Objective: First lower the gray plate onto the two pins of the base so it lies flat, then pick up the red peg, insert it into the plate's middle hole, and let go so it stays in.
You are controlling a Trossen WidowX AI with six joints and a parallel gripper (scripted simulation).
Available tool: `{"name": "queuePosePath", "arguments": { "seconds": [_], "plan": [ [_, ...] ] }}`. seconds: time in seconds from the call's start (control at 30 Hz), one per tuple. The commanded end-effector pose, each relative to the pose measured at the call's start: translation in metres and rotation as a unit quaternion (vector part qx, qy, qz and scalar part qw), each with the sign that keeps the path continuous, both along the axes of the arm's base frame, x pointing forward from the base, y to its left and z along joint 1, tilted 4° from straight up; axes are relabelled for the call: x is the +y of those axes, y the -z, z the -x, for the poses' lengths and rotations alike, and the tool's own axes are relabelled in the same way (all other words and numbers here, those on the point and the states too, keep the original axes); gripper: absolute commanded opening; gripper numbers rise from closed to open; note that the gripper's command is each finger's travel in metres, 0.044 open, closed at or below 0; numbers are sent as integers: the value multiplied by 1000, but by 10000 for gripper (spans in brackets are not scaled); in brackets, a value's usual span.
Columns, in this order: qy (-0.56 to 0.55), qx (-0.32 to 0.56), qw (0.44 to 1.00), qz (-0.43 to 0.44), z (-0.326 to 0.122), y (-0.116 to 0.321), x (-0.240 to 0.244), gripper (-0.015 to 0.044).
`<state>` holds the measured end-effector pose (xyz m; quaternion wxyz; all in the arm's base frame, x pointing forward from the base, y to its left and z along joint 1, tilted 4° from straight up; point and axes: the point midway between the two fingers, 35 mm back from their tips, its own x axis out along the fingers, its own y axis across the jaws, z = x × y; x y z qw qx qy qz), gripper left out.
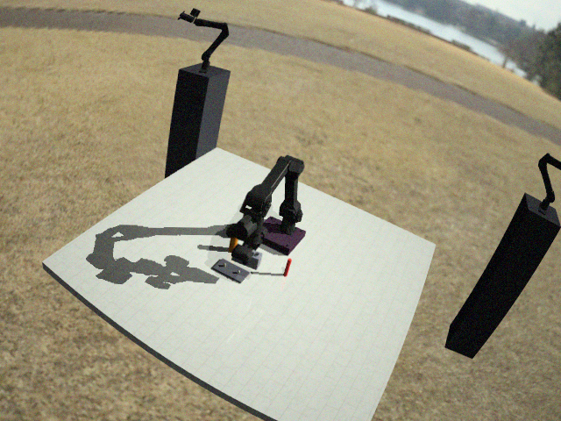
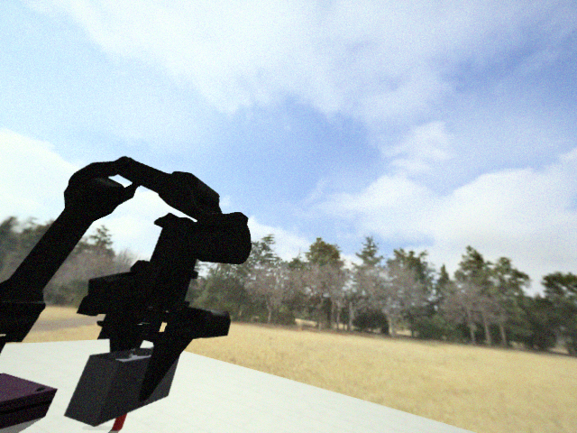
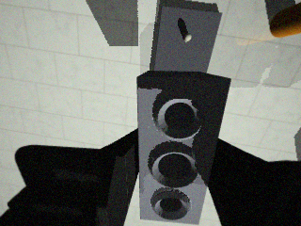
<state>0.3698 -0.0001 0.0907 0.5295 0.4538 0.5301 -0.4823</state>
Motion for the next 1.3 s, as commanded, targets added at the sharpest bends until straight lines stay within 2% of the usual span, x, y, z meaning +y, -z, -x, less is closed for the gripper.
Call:
{"name": "queuePosePath", "arguments": {
  "seconds": [0.0, 0.53, 1.27],
  "plan": [
    [9, -1, 1000, 3, 1, 6, -12, 0],
    [53, -2, 999, 6, 11, 31, -55, 0],
    [54, -2, 999, 6, 11, 31, -56, 0]
  ]
}}
